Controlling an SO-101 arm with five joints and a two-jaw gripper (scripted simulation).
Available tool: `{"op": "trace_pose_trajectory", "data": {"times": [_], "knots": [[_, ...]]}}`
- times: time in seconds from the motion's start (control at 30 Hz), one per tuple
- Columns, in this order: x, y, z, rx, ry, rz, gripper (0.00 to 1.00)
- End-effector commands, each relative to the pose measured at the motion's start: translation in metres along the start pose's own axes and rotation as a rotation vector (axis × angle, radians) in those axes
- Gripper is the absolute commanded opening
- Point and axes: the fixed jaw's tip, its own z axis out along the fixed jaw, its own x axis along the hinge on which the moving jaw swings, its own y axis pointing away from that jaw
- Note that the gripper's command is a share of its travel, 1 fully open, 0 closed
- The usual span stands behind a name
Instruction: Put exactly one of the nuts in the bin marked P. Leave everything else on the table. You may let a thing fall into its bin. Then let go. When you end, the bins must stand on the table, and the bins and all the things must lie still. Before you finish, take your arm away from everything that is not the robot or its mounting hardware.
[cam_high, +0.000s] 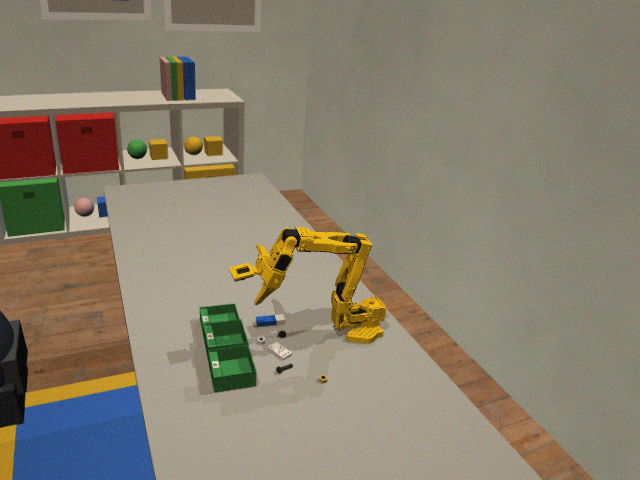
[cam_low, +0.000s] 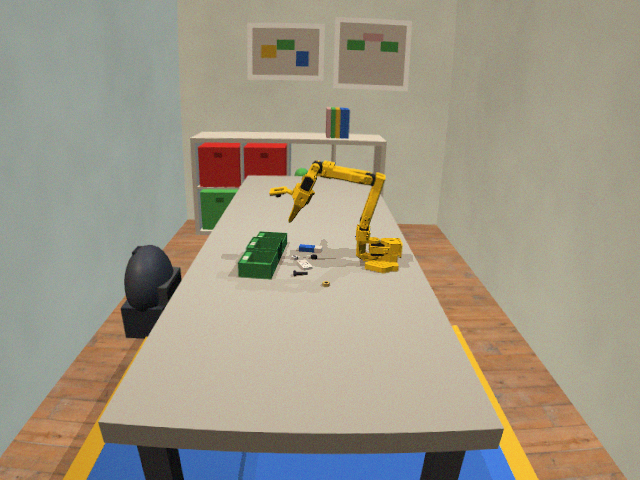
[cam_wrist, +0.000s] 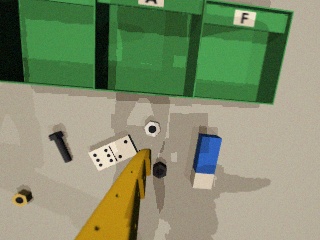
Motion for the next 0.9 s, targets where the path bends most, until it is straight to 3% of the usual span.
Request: {"op": "trace_pose_trajectory", "data": {"times": [0.0, 0.83, 0.87], "knots": [[-0.023, -0.011, -0.001, 0.030, -0.111, 0.006, 1.00], [-0.027, -0.014, 0.001, 0.038, -0.129, 0.006, 1.00], [-0.031, -0.021, -0.001, 0.057, -0.160, 0.012, 1.00]]}}
